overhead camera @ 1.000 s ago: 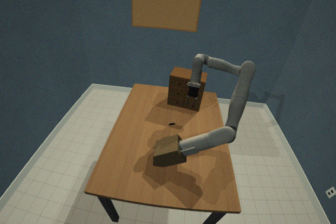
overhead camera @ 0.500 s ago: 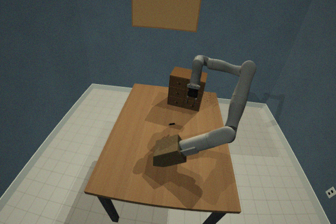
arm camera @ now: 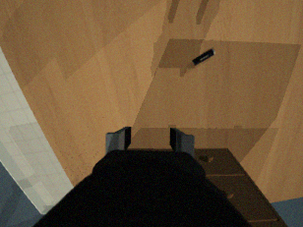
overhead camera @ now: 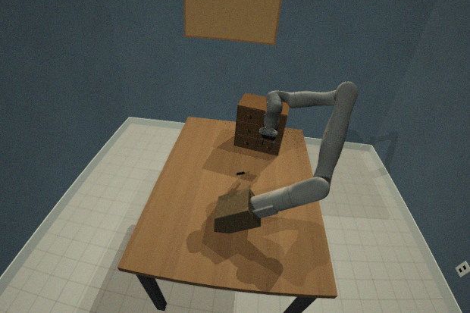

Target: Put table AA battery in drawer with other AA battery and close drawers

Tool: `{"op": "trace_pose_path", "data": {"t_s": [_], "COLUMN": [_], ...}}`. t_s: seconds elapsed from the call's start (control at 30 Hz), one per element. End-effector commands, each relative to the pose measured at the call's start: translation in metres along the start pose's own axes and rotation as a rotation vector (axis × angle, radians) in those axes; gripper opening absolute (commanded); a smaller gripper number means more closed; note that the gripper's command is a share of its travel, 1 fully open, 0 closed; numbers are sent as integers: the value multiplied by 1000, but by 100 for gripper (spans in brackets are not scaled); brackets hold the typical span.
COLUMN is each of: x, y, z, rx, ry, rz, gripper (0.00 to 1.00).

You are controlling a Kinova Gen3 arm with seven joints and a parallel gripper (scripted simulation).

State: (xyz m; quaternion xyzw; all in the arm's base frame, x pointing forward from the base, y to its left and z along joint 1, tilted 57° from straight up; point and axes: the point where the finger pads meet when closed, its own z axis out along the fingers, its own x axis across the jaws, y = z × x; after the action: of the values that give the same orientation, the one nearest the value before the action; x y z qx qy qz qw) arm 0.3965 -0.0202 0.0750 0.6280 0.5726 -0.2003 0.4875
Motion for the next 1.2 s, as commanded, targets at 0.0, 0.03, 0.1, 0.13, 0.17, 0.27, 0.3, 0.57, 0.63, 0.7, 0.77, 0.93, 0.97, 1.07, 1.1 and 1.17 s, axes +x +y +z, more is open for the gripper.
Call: {"op": "trace_pose_path", "data": {"t_s": [0.0,0.03,0.1,0.13,0.17,0.27,0.3,0.57,0.63,0.7,0.77,0.93,0.97,1.07,1.1,1.17], "x": [-1,-1,-1,-1,-1,-1,-1,-1,-1,-1,-1,-1,-1,-1,-1,-1], "y": [-4,-4,-3,-2,-1,0,1,4,5,6,7,9,9,9,10,10], "z": [4,7,12,15,18,26,29,43,48,52,56,65,66,68,69,71], "rx": [-66,-96,-153,-182,-210,-293,-320,-471,-516,-560,-601,-690,-705,-719,-733,-757], "ry": [-4,-3,-3,-2,-2,-1,-1,1,1,2,2,3,3,4,4,4], "rz": [-24,-24,-24,-24,-24,-24,-24,-24,-24,-24,-24,-24,-24,-24,-24,-24], "gripper": [100,100,100,100,100,100,100,100,100,100,100,100,100,100,100,100]}}
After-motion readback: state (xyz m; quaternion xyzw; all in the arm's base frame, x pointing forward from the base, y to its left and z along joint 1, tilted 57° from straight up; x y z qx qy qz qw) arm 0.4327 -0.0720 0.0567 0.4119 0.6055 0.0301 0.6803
